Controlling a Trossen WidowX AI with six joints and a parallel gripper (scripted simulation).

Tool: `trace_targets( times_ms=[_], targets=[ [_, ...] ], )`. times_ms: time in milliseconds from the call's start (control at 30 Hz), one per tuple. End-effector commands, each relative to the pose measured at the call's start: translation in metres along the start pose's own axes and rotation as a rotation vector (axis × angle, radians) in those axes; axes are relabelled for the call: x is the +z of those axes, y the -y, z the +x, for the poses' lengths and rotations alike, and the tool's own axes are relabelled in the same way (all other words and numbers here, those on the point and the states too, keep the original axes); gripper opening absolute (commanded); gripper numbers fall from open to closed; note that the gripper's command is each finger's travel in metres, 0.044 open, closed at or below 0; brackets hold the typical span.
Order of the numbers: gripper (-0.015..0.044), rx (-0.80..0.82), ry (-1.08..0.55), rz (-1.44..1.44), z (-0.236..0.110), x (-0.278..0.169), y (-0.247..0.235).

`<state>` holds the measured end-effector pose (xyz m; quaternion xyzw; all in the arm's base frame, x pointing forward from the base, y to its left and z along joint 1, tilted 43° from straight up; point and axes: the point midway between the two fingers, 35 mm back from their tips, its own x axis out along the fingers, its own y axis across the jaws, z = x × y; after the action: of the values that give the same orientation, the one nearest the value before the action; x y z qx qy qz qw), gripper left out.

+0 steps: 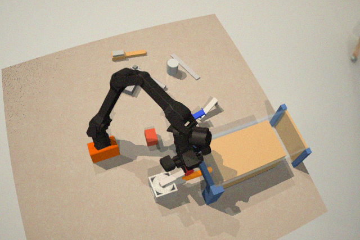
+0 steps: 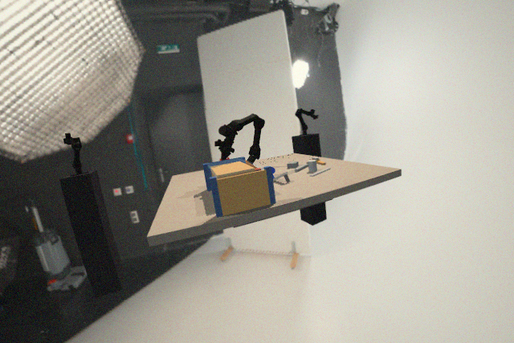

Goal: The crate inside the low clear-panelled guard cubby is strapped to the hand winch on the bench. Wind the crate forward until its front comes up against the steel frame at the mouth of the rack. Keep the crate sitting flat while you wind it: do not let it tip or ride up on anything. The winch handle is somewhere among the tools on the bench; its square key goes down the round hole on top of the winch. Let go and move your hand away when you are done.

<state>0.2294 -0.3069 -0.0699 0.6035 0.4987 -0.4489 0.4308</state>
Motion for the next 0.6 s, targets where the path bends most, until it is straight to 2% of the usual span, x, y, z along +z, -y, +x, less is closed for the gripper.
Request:
trace_targets(
  times_ms=[0,567],
  targets=[
    [0.0000,-0.012,-0.058,-0.005,0.006,-0.022,0.001],
    [0.0000,-0.012,-0.059,-0.005,-0.001,-0.037,0.007]
  ],
)
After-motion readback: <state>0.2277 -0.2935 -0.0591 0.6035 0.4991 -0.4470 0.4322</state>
